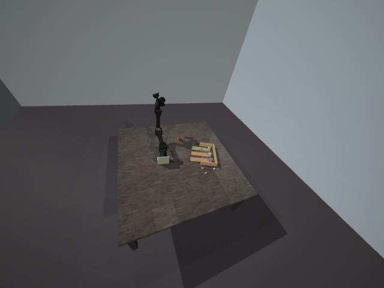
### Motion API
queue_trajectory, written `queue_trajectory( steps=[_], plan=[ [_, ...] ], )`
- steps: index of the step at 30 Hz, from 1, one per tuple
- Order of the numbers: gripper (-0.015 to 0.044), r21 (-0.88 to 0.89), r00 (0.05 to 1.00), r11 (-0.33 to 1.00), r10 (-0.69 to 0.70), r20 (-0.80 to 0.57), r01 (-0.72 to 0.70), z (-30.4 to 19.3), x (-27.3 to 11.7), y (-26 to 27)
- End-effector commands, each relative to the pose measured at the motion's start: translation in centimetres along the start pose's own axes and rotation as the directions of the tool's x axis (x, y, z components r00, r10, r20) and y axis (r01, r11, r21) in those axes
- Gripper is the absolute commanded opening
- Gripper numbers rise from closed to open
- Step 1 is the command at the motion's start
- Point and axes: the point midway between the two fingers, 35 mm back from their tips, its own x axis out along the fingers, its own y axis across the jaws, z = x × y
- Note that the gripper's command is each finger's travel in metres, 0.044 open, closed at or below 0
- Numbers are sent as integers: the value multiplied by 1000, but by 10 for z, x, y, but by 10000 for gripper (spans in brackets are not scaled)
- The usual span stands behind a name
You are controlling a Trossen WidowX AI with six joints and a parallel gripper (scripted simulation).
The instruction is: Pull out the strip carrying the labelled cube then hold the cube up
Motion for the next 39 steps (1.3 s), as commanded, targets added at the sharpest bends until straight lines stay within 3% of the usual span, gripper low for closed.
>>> queue_trajectory(
  steps=[1, 6, 10, 15, 20, 25, 30, 35, 39],
  plan=[
    [400, 11, 1000, 1000, 4, 5, -4, 2, -1, 2],
    [400, 284, 984, 949, 97, 150, -137, 57, -22, 51],
    [400, 504, 945, 815, 153, 290, -286, 112, -49, 86],
    [400, 696, 865, 529, 175, 471, -485, 186, -93, 112],
    [400, 744, 761, 157, 140, 634, -649, 257, -143, 118],
    [400, 629, 639, -247, 49, 768, -737, 323, -201, 104],
    [400, 367, 512, -596, -87, 855, -714, 378, -261, 71],
    [400, 2, 385, -827, -259, 886, -562, 418, -323, 22],
    [400, -297, 294, -887, -407, 865, -355, 436, -371, -25]
  ],
)
